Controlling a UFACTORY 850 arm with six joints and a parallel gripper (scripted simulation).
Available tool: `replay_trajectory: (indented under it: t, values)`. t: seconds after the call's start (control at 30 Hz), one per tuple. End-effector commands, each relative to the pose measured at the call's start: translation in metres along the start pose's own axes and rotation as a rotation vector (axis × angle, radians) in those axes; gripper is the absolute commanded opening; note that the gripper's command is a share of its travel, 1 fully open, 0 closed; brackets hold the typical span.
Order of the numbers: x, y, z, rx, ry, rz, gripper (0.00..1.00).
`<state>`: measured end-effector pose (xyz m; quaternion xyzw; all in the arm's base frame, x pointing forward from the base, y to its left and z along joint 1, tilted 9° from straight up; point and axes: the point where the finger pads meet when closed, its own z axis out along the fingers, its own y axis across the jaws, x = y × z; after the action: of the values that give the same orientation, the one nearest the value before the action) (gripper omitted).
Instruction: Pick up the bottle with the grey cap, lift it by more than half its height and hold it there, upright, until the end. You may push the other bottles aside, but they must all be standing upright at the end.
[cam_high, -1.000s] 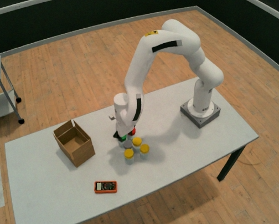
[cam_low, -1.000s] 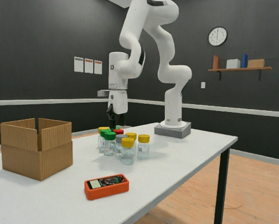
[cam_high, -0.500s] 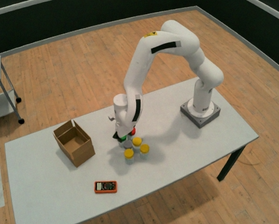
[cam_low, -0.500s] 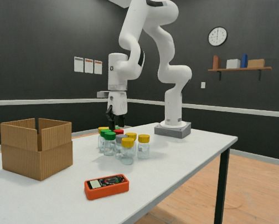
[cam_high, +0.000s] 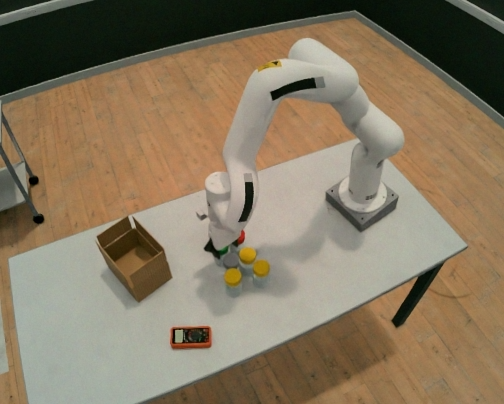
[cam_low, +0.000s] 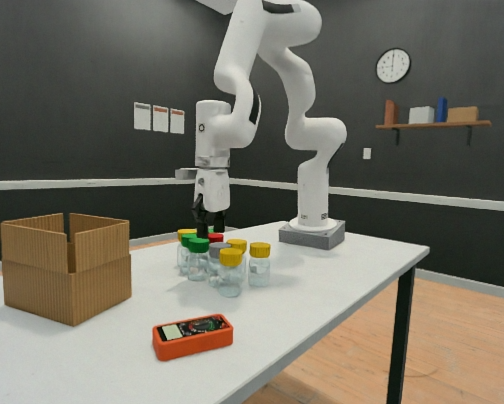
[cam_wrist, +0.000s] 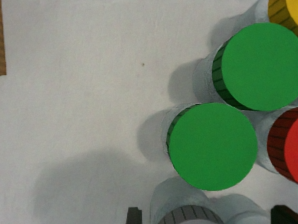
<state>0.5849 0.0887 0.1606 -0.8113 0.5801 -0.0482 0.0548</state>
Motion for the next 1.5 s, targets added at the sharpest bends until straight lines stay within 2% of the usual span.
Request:
replay_trajectory:
  t: [0.0,0.53,0.8,1.07,1.47]
  values:
    - [0.000,-0.001,0.011,0.002,0.000,0.000,0.79]
    - [0.000,-0.002,0.056,0.002,0.000,0.000,0.79]
    - [0.000,-0.002,0.071,0.003,0.000,0.000,0.79]
    - [0.000,-0.002,0.079,0.003,0.000,0.000,0.79]
    - [0.000,-0.002,0.079,0.003,0.000,0.000,0.79]
